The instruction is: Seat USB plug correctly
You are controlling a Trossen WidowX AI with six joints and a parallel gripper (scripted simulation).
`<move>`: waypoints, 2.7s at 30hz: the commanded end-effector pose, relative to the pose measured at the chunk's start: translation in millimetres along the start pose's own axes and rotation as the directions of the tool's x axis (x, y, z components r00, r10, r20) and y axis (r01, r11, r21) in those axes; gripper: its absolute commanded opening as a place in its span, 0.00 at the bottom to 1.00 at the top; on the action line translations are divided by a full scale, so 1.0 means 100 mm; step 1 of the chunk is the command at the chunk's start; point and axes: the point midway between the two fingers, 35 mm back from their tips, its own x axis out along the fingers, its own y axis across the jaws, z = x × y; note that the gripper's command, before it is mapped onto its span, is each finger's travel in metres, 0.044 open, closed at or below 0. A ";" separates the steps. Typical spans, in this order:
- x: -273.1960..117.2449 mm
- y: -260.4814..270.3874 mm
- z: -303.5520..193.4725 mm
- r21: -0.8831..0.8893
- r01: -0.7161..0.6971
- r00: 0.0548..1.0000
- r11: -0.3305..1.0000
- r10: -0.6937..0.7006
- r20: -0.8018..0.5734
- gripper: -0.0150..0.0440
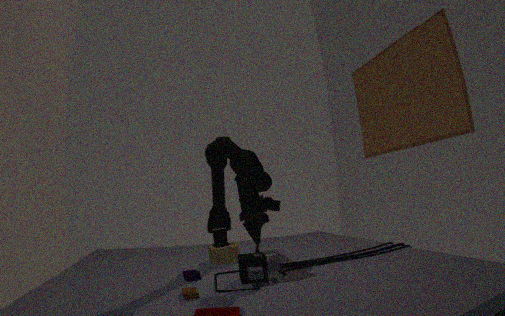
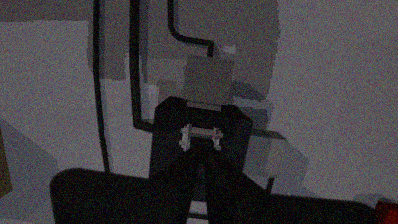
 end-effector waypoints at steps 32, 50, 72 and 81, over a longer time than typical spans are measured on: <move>0.04 0.00 0.00 -0.003 0.000 1.000 1.000 0.000 0.004 0.25; 0.07 0.00 0.00 -0.003 0.000 1.000 1.000 0.000 0.004 0.25; 0.09 0.00 0.00 -0.003 0.000 1.000 1.000 0.000 0.004 0.25; 0.09 0.00 0.00 -0.003 0.000 1.000 1.000 0.000 0.004 0.25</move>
